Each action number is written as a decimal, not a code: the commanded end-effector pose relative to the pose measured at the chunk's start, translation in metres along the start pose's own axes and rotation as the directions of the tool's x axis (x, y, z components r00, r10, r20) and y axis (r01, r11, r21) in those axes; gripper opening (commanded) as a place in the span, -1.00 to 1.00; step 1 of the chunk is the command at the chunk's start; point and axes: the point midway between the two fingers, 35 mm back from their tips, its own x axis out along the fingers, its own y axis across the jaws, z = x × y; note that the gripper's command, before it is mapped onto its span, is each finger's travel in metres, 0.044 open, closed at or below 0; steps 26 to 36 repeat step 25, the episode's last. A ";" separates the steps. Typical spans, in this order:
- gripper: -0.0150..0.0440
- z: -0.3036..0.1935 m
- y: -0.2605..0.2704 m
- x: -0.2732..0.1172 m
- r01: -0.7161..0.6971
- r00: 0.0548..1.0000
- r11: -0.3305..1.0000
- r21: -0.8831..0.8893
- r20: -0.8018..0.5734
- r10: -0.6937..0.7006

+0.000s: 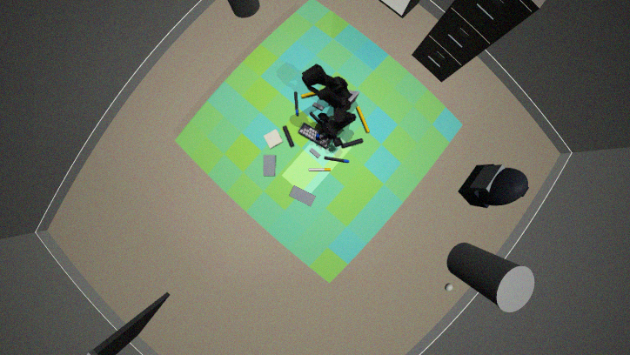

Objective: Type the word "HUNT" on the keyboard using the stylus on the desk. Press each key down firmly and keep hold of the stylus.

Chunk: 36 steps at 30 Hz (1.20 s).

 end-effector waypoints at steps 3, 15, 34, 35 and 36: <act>-0.22 0.000 0.001 0.000 -0.005 1.000 1.000 -0.006 0.000 0.005; -0.22 0.010 0.007 -0.005 -0.008 1.000 1.000 -0.004 -0.006 0.008; -0.22 0.022 0.006 -0.012 -0.008 1.000 1.000 -0.004 -0.005 0.008; -0.22 0.022 0.006 -0.012 -0.008 1.000 1.000 -0.004 -0.005 0.008; -0.22 0.022 0.006 -0.012 -0.008 1.000 1.000 -0.004 -0.005 0.008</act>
